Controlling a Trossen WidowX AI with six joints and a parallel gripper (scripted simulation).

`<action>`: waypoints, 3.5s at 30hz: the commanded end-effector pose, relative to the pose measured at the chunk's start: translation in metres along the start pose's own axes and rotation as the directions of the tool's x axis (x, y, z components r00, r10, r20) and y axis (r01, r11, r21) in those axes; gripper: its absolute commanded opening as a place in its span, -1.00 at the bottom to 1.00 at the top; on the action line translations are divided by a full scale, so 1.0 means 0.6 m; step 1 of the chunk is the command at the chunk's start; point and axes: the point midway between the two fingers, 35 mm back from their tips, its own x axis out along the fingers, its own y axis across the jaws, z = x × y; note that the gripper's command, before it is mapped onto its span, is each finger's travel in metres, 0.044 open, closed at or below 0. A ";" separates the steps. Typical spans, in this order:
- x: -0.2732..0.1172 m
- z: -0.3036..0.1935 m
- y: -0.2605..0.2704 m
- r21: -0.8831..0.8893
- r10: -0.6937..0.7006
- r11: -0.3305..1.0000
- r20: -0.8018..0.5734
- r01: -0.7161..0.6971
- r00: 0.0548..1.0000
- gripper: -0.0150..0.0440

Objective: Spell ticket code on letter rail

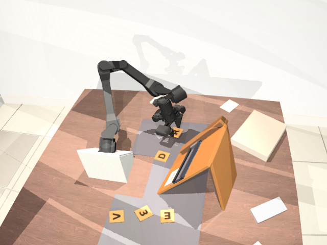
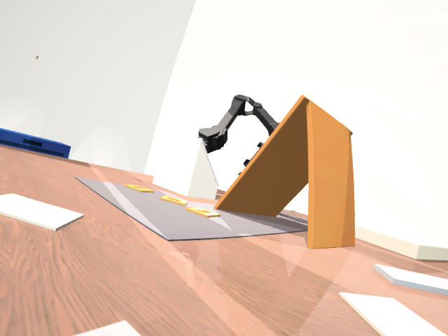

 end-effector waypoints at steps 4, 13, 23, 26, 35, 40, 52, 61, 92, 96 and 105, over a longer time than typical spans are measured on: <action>-0.025 -0.058 -0.020 0.091 -0.053 0.994 -0.129 0.065 0.990 -0.49; -0.068 -0.137 -0.036 0.218 -0.110 0.959 -0.303 0.181 0.947 -0.49; -0.131 -0.220 -0.045 0.319 -0.158 0.884 -0.487 0.343 0.859 -0.49; -0.152 -0.243 -0.046 0.338 -0.168 0.855 -0.537 0.394 0.827 -0.49; -0.222 -0.305 -0.044 0.366 -0.191 0.751 -0.677 0.550 0.711 -0.49; -0.264 -0.335 -0.040 0.360 -0.198 0.683 -0.746 0.635 0.636 -0.49; -0.333 -0.375 0.020 0.339 -0.124 0.643 -0.839 0.687 0.530 -0.49; -0.360 -0.403 0.107 0.388 -0.007 0.589 -0.875 0.709 0.484 -0.49; -0.293 -0.408 0.416 0.622 0.127 -0.248 -0.739 0.743 0.661 -0.49; -0.284 -0.397 0.451 0.602 0.125 -0.369 -0.723 0.709 0.679 -0.49; -0.263 -0.364 0.520 0.514 0.106 -0.621 -0.693 0.592 0.713 -0.49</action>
